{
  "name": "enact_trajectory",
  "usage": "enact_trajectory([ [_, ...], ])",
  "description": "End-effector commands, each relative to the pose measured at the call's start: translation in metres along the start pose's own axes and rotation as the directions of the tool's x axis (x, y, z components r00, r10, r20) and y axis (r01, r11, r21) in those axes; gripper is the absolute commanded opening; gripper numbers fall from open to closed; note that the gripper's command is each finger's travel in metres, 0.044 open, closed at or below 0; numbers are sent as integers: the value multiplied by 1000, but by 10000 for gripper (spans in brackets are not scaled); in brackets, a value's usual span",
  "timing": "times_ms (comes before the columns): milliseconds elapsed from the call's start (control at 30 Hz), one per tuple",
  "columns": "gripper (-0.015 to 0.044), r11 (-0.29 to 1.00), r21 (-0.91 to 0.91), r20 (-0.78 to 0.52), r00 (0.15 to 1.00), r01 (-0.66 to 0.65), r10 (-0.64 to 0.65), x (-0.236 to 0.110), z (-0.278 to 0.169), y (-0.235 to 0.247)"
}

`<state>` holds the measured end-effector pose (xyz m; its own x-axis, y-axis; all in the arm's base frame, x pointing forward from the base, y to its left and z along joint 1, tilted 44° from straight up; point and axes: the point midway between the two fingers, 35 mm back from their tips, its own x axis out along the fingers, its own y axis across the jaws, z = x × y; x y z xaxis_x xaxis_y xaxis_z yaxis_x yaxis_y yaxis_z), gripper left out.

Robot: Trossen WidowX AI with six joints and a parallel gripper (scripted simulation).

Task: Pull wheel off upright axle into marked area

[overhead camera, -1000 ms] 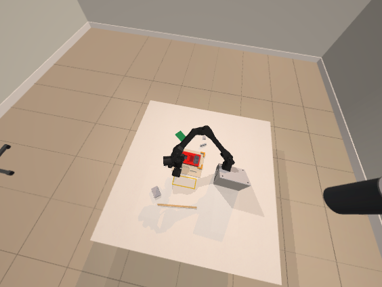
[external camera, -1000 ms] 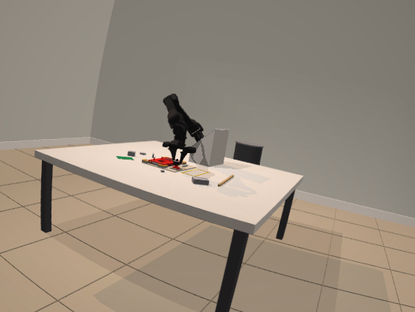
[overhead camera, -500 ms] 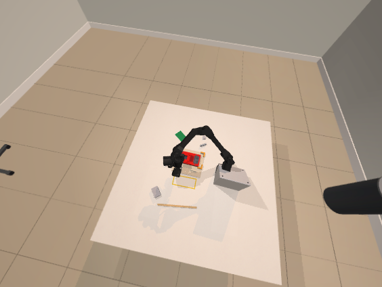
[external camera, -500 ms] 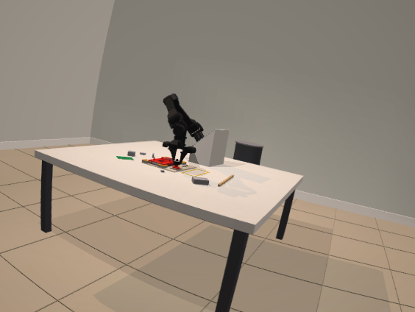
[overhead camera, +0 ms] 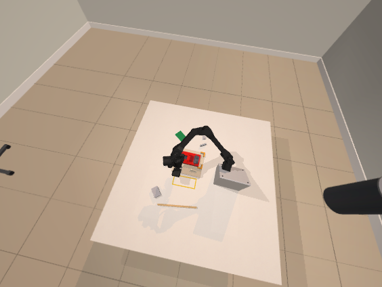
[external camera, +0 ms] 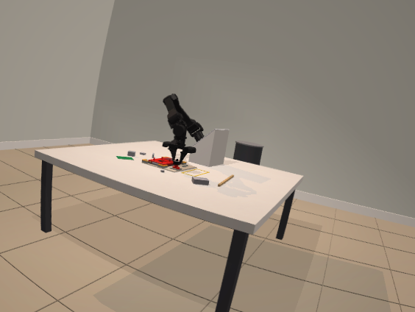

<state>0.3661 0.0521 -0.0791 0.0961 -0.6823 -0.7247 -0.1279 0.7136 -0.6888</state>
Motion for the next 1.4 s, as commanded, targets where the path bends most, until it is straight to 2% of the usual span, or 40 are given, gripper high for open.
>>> enact_trajectory([
  [0, 0, 1000, -11, 9, 1000, 0, 0, -11, 0, 2],
  [1367, 0, 1000, -14, 11, 1000, 1, -1, -24, 0, 2],
])
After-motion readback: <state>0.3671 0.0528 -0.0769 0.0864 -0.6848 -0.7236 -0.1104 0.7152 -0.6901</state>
